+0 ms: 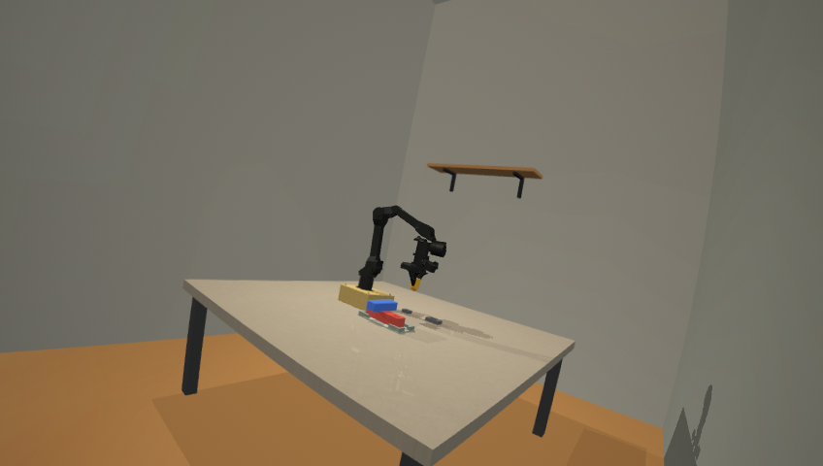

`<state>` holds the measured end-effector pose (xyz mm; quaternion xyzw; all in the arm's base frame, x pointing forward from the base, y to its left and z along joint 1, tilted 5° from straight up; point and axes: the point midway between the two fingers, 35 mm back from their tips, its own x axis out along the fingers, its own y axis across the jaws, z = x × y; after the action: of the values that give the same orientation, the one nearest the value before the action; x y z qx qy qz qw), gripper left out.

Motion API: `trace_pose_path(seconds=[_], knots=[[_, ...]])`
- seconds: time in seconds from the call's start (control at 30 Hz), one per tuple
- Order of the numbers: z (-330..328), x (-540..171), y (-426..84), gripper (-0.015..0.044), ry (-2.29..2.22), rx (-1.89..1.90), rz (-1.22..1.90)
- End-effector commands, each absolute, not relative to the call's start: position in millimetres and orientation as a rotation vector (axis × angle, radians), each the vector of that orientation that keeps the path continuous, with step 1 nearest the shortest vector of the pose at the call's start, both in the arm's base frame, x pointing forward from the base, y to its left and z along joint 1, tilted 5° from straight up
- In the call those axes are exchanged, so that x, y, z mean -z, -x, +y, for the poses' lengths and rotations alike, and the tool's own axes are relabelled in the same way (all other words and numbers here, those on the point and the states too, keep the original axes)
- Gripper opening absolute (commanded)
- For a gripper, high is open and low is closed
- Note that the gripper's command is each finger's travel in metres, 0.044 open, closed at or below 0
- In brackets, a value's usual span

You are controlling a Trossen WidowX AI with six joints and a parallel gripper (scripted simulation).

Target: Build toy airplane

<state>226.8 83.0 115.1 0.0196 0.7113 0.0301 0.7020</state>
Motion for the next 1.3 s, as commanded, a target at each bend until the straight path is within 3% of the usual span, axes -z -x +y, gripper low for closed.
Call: trace_pose_path(seconds=[0.0,1.27], knots=[[78.1,-115.5,-235.4,0.0000,-0.049,-0.071,1.573],[-0.7,-93.4,-295.2,0.0000,-0.081,-0.041,1.553]])
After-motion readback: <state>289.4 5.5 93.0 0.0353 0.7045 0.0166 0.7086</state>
